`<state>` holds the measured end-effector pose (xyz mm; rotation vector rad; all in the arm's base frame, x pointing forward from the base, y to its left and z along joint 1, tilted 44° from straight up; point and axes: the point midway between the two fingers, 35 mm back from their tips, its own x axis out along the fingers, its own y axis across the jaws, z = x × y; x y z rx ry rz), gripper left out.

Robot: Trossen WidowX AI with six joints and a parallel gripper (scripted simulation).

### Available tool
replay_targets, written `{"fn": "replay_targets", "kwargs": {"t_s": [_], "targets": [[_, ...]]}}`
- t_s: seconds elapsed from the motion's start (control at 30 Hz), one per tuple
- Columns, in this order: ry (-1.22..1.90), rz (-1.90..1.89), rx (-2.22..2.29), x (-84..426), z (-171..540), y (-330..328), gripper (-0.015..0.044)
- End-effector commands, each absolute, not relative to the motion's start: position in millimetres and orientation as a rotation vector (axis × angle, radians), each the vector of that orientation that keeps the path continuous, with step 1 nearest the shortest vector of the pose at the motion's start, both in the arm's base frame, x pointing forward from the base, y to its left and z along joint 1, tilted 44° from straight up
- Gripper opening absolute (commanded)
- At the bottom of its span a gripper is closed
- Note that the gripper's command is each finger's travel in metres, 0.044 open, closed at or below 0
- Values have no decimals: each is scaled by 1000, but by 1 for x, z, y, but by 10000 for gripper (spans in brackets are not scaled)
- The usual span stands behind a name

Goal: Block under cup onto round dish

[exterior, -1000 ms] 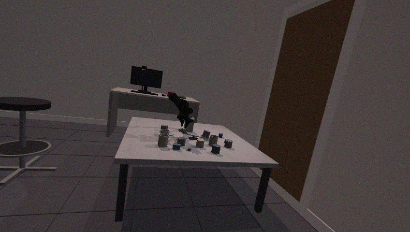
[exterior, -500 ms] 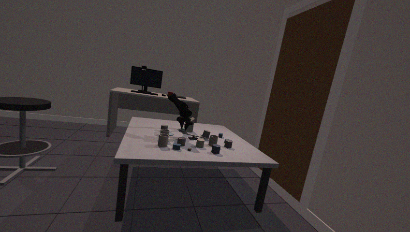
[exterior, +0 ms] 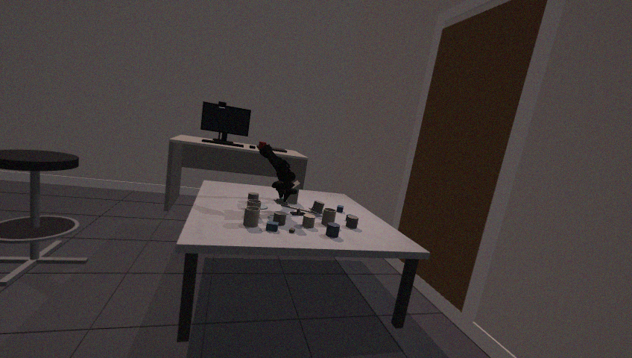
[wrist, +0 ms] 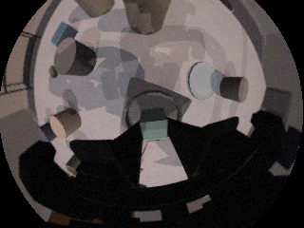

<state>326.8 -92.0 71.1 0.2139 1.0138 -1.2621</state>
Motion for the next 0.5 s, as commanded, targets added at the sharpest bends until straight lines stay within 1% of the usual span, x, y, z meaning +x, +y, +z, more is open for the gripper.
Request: {"fn": "replay_targets", "kwargs": {"t_s": [0.0, 0.13, 0.47], "targets": [[1014, -1261, 207, 327, 71, -93, 102], [1015, -1260, 208, 328, 76, -87, 0], [1019, -1258, 211, 333, 113, -50, 0]]}}
